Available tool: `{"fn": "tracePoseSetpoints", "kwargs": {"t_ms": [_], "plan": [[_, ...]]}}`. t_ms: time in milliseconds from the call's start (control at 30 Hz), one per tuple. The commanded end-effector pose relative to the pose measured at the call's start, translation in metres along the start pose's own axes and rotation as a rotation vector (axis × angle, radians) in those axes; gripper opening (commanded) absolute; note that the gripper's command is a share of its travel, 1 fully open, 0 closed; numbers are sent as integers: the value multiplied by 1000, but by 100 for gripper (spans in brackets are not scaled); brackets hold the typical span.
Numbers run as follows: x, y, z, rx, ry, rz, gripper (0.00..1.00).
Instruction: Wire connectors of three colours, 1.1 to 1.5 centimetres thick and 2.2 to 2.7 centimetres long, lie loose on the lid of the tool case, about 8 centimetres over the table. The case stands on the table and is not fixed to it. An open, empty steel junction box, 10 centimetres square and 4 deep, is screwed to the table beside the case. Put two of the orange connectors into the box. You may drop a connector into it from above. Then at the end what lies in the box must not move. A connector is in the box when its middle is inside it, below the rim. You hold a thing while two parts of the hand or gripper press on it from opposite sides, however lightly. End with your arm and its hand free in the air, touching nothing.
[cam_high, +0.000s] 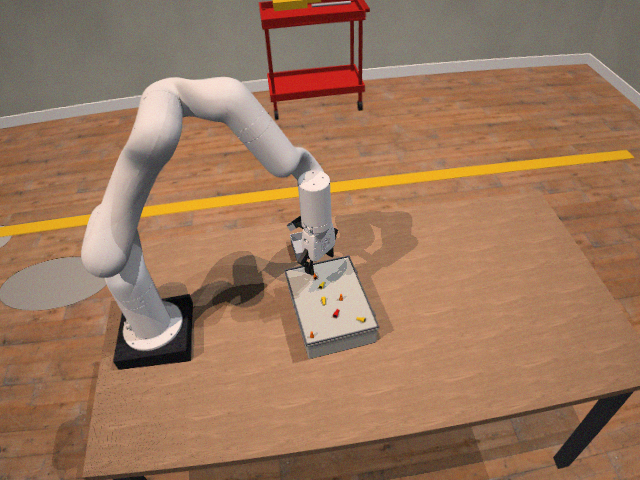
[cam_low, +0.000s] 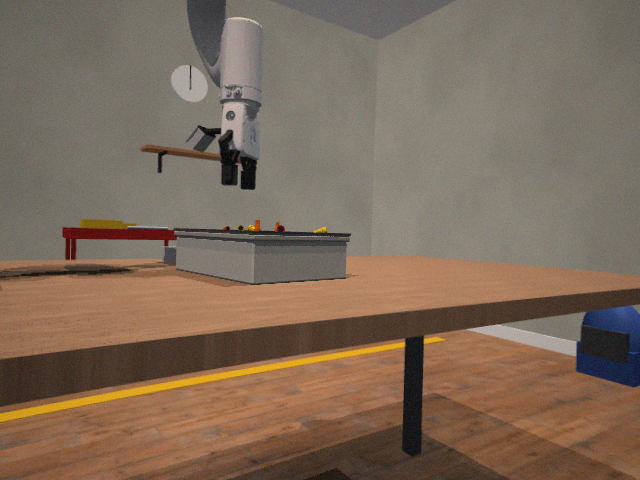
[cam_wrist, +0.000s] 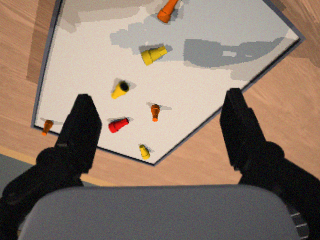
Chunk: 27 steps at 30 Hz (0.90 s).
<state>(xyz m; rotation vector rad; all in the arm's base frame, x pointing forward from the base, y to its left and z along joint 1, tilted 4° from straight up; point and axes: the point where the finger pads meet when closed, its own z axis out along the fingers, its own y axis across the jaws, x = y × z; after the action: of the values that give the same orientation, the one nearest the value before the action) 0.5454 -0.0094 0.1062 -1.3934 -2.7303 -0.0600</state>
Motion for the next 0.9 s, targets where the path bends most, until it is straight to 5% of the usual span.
{"fn": "tracePoseSetpoints", "kwargs": {"t_ms": [0,500,867], "plan": [[-12,-3,-20,9,-6,127,100],[-49,-20,-85,8,-9,531,100],[-56,-25,-99,8,-10,615,100]]}}
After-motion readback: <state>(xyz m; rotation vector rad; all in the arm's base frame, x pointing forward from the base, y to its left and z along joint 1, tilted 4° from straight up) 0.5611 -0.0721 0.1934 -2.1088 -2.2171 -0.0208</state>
